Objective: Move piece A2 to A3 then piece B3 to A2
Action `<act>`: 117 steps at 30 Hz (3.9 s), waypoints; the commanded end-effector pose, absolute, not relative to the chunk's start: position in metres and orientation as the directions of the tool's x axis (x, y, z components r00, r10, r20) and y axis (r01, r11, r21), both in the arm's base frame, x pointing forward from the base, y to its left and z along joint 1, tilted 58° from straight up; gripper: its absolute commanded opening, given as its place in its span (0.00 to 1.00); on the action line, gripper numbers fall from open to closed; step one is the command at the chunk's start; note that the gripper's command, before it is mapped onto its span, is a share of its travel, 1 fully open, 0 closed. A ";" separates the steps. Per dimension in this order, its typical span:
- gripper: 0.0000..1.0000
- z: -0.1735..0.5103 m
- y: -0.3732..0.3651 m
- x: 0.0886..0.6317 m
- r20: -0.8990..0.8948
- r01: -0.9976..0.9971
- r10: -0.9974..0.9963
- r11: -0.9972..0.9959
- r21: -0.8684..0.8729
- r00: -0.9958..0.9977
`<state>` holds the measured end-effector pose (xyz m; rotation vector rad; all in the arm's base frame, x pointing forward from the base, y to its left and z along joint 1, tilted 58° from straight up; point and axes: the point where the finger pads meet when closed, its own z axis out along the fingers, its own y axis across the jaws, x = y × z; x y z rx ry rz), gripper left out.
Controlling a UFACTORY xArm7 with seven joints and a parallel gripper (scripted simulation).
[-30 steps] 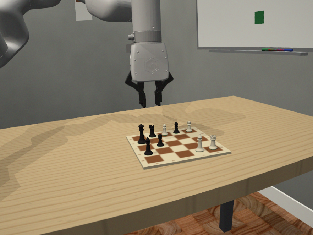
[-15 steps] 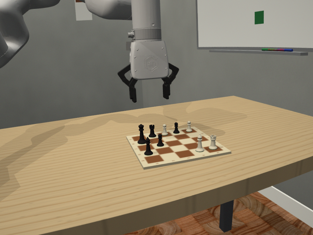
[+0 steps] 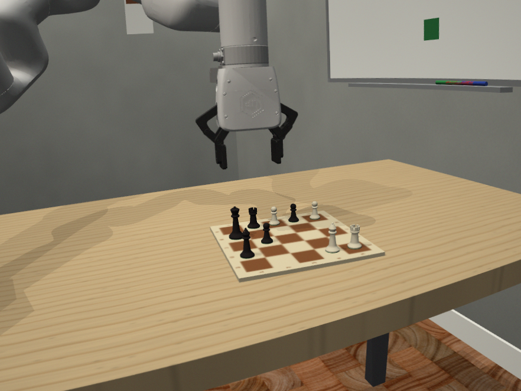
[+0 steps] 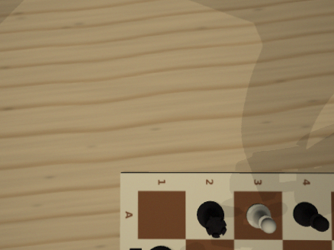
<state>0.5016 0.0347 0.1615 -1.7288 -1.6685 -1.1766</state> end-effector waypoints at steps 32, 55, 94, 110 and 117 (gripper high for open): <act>1.00 0.201 -0.027 0.483 0.817 0.960 0.567 -0.161 0.231 -0.102; 1.00 0.201 -0.027 0.483 0.817 0.960 0.567 -0.161 0.231 -0.102; 1.00 0.201 -0.027 0.483 0.817 0.960 0.567 -0.161 0.231 -0.102; 1.00 0.201 -0.027 0.483 0.817 0.960 0.567 -0.161 0.231 -0.102; 1.00 0.201 -0.027 0.483 0.817 0.960 0.567 -0.161 0.231 -0.102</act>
